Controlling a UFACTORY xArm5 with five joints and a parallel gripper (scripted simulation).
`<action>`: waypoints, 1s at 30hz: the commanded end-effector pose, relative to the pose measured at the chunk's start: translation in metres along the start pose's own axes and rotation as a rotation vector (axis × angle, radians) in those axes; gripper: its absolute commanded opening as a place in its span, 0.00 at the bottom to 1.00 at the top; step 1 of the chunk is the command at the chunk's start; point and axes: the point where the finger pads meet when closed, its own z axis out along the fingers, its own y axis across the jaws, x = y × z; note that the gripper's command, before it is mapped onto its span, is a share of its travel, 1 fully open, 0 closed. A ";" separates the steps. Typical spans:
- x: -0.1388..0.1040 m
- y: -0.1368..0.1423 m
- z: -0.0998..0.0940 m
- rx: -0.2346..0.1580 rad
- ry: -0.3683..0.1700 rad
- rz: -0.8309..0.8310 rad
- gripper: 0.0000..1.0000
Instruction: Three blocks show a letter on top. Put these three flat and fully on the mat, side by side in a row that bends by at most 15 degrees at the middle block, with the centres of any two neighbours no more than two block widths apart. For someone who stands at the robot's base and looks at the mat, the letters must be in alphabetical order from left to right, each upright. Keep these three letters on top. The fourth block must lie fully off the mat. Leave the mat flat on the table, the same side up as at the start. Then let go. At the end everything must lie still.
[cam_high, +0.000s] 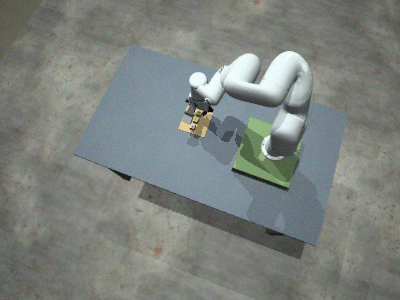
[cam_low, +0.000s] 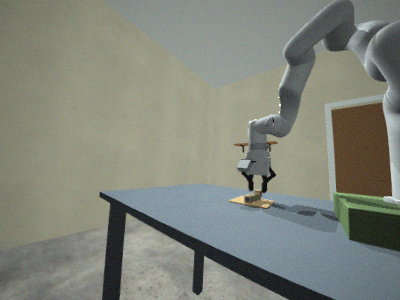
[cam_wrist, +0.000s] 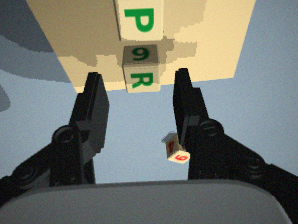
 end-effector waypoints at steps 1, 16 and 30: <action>0.000 0.001 -0.001 -0.003 0.000 0.000 0.52; 0.000 0.001 0.003 -0.003 0.000 0.000 0.52; 0.000 0.001 0.022 -0.003 0.000 0.000 0.52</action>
